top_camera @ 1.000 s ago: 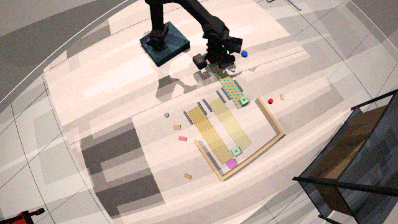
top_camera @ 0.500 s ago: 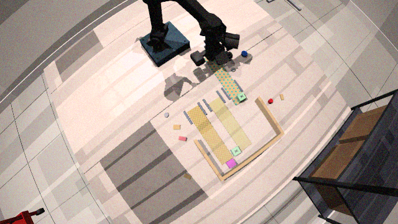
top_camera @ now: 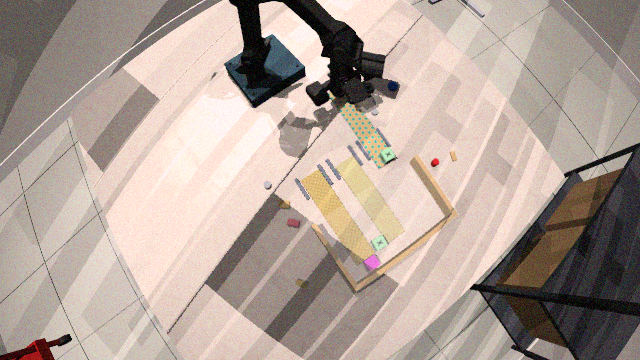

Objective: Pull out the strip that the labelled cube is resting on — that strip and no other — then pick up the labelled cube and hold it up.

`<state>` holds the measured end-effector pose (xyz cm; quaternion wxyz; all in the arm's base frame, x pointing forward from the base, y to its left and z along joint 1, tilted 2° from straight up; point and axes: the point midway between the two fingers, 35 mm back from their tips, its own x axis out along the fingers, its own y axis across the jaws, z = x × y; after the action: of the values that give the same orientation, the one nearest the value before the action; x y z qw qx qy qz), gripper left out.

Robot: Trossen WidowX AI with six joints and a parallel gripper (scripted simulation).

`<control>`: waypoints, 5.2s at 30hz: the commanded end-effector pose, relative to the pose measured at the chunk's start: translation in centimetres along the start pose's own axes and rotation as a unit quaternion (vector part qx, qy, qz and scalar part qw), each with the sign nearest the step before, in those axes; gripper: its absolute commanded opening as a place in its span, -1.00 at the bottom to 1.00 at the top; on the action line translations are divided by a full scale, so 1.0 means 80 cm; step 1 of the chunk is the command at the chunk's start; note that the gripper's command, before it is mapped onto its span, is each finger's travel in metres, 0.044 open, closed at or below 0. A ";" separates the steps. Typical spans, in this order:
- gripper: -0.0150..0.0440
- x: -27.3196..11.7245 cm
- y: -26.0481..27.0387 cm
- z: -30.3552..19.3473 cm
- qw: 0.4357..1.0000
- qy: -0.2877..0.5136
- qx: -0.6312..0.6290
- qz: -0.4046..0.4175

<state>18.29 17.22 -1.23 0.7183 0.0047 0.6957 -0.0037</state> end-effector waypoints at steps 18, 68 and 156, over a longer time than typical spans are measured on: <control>-0.49 0.007 -0.007 -0.012 1.000 0.015 -0.001 -0.007; 1.00 -0.063 0.001 0.160 1.000 0.009 0.024 -0.007; -0.11 -0.010 0.003 0.274 1.000 0.004 0.026 -0.005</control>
<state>40.19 17.16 0.30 0.7148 0.0195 0.6986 -0.0253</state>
